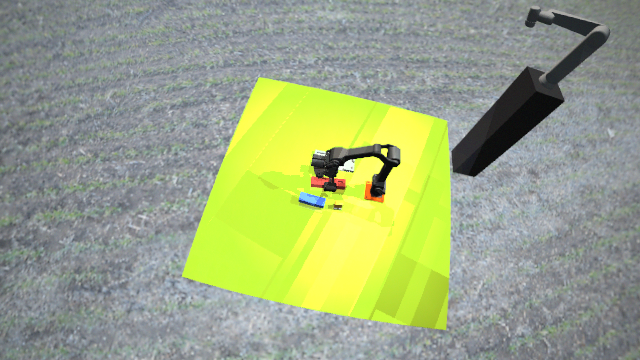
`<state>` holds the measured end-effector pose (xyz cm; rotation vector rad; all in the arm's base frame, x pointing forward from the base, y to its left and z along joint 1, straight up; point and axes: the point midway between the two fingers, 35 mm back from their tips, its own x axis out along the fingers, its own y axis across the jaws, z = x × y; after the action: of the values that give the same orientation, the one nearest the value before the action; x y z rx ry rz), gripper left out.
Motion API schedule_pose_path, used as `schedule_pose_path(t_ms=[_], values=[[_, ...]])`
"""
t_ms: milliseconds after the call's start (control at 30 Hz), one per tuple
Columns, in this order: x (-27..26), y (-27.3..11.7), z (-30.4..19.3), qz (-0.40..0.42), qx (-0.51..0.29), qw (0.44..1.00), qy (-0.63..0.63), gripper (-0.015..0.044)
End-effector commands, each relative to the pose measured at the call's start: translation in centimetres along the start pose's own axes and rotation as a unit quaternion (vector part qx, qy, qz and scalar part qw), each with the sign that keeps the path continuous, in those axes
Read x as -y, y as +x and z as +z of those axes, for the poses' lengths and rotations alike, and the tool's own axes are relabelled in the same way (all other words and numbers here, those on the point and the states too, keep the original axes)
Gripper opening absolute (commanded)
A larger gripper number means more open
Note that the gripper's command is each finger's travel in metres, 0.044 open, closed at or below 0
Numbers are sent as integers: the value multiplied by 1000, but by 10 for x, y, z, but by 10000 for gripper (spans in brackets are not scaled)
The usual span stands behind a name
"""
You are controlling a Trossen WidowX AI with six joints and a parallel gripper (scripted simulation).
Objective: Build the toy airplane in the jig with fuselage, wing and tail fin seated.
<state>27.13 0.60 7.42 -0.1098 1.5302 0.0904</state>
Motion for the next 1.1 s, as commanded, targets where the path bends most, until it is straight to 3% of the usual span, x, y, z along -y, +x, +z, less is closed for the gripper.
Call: schedule_pose_path(t_ms=[0,633,933,1067], values=[[-1,10,-2,4,-6,1000,3,440],[-2,38,-4,4,-6,1000,3,440],[-2,38,-4,4,-6,1000,3,204],[-2,38,-4,4,-6,1000,3,177]])
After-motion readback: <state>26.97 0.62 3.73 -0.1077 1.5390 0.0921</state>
